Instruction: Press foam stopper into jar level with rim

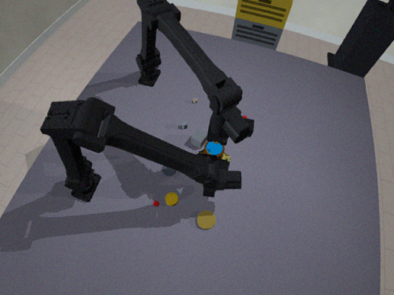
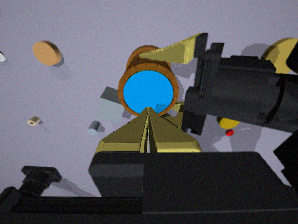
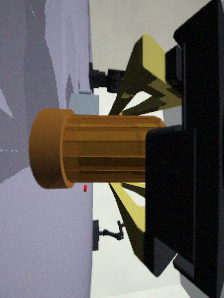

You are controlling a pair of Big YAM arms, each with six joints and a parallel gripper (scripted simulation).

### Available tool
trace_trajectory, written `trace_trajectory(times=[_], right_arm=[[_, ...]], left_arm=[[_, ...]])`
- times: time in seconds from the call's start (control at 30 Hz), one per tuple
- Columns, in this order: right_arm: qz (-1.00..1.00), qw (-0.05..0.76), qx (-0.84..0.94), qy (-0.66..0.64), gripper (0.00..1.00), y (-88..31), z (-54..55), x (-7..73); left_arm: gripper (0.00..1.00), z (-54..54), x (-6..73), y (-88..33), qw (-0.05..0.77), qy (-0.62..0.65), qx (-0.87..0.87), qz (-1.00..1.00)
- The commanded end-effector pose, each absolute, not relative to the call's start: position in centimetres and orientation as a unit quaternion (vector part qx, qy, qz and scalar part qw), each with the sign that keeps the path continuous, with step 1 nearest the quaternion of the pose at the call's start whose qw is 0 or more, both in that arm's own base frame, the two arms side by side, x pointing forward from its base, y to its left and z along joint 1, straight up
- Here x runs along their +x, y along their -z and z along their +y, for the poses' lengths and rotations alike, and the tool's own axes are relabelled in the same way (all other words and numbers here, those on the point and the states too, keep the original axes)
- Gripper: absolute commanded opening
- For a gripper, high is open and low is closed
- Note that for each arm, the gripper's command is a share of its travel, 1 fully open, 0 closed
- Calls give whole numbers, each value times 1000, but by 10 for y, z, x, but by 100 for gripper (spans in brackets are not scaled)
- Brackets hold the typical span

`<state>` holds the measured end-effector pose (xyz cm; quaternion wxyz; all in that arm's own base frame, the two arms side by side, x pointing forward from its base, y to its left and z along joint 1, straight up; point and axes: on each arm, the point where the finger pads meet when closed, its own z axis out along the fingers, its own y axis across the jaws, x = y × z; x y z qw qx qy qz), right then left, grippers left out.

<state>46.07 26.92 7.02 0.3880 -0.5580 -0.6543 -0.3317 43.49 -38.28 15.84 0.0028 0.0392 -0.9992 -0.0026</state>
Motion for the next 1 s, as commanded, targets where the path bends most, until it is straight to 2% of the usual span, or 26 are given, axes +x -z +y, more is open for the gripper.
trace_trajectory(times=[0.0, 0.63, 0.7, 0.97], right_arm=[[-657, 387, -557, 329, 64, -73, 268, 455], [-657, 387, -557, 329, 64, -73, 268, 455], [-657, 387, -557, 329, 64, -73, 268, 455], [-657, 387, -557, 329, 64, -73, 268, 455]], left_arm=[[0, -390, 450, -205, -31, -28, 47, -998], [0, -389, 448, -193, -28, -25, 47, -998], [0, -377, 435, -154, 1, 3, 47, -999], [0, -378, 436, -131, 9, 10, 47, -999]])
